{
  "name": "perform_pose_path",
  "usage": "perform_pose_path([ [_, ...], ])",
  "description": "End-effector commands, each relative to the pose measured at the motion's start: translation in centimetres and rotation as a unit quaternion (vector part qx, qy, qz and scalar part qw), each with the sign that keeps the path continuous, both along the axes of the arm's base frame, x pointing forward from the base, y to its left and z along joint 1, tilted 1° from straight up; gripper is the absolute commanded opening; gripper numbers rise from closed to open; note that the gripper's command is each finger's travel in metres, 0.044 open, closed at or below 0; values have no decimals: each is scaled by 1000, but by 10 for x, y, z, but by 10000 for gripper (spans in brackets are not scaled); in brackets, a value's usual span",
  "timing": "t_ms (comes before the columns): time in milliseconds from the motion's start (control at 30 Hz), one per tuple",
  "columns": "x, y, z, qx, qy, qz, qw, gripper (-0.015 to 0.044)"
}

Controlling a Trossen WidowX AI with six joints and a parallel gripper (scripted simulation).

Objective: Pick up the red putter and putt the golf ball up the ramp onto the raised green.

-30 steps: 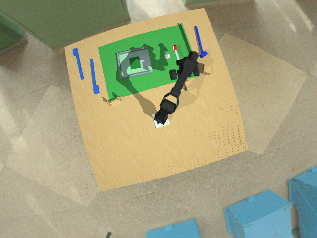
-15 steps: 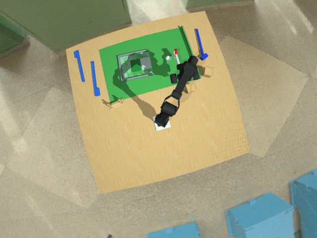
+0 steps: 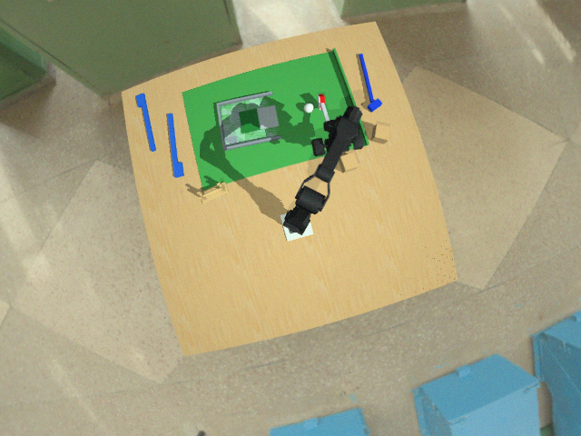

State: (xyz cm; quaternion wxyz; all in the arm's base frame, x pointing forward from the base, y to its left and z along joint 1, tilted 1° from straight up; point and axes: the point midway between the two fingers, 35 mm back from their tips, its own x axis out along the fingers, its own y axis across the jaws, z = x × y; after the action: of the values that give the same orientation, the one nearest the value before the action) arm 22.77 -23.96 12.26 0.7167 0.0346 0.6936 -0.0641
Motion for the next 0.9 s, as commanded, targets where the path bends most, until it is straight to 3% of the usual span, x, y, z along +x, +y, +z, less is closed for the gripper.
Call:
perform_pose_path([
  [0,-1,0,-6,1,0,-1,1000,0],
  [867,-5,-29,-4,-1,1,-1,1000,0],
])
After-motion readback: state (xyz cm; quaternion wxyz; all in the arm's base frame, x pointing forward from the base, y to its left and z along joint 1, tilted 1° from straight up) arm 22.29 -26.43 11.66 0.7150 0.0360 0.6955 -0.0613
